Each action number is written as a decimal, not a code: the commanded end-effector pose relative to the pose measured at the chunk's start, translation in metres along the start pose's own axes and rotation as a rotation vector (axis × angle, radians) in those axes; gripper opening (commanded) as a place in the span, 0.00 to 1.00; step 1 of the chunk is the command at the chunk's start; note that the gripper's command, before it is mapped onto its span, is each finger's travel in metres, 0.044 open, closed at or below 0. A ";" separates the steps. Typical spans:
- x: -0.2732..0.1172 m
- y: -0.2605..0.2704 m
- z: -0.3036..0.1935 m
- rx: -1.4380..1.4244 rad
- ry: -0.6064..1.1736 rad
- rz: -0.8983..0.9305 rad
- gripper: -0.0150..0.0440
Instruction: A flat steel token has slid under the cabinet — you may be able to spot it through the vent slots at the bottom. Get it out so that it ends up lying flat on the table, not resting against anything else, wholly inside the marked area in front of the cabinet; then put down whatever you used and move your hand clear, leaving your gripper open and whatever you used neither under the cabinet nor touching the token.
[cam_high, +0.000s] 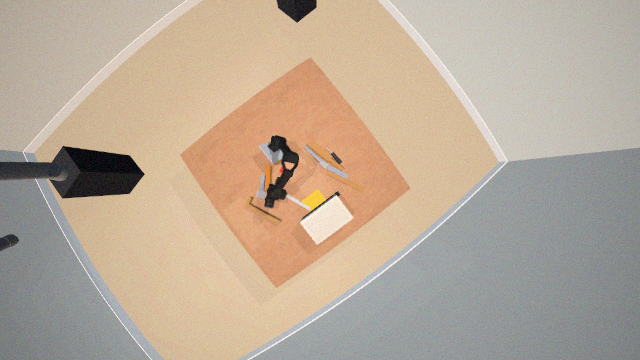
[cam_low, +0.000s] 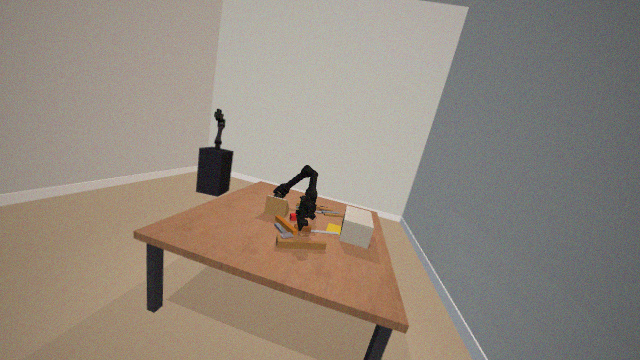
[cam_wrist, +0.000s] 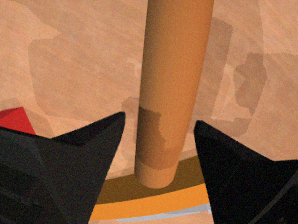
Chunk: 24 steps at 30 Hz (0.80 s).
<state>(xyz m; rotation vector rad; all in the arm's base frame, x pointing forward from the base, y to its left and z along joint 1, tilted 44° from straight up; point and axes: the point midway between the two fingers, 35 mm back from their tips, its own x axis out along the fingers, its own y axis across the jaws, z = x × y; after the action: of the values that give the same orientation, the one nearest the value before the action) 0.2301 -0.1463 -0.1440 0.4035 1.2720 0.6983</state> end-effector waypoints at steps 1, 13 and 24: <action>-0.001 0.000 0.000 0.000 -0.001 0.000 0.58; -0.001 0.000 0.000 0.000 -0.001 0.000 0.31; -0.001 -0.001 0.002 0.009 -0.001 0.000 0.25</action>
<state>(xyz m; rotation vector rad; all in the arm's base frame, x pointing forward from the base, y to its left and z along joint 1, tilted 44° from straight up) 0.2293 -0.1467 -0.1439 0.4057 1.2726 0.6975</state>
